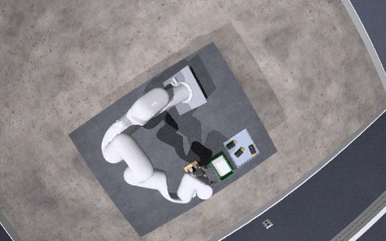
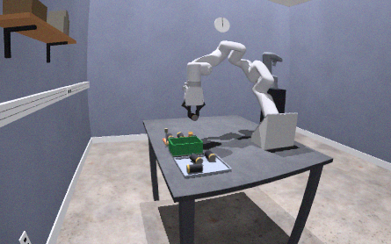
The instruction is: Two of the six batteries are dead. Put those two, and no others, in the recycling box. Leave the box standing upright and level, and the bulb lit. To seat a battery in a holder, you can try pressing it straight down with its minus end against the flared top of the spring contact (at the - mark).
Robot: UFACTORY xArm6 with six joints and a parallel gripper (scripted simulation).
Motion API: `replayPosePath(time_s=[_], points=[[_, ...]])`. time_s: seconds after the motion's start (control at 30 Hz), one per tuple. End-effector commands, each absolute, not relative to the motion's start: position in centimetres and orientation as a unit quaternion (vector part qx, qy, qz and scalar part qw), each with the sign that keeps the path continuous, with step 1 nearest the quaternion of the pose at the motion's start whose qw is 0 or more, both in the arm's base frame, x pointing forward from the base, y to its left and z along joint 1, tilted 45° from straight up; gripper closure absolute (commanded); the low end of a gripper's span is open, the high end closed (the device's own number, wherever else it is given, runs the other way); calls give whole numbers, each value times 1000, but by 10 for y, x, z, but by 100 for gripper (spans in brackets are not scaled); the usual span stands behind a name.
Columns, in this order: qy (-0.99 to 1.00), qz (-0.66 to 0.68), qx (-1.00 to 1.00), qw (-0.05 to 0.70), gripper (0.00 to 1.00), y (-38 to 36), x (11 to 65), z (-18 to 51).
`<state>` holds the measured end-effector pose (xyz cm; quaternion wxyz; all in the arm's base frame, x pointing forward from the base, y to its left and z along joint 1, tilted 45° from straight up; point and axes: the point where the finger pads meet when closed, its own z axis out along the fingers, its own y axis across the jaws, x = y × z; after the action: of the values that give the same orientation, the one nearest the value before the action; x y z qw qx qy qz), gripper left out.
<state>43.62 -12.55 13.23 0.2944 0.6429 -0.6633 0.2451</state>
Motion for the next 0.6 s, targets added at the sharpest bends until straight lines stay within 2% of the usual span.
replayPosePath(time_s=[0.0,0.57], points=[[-663,246,643,293,72,-95,438,104],[-663,246,643,293,72,30,440,-22]])
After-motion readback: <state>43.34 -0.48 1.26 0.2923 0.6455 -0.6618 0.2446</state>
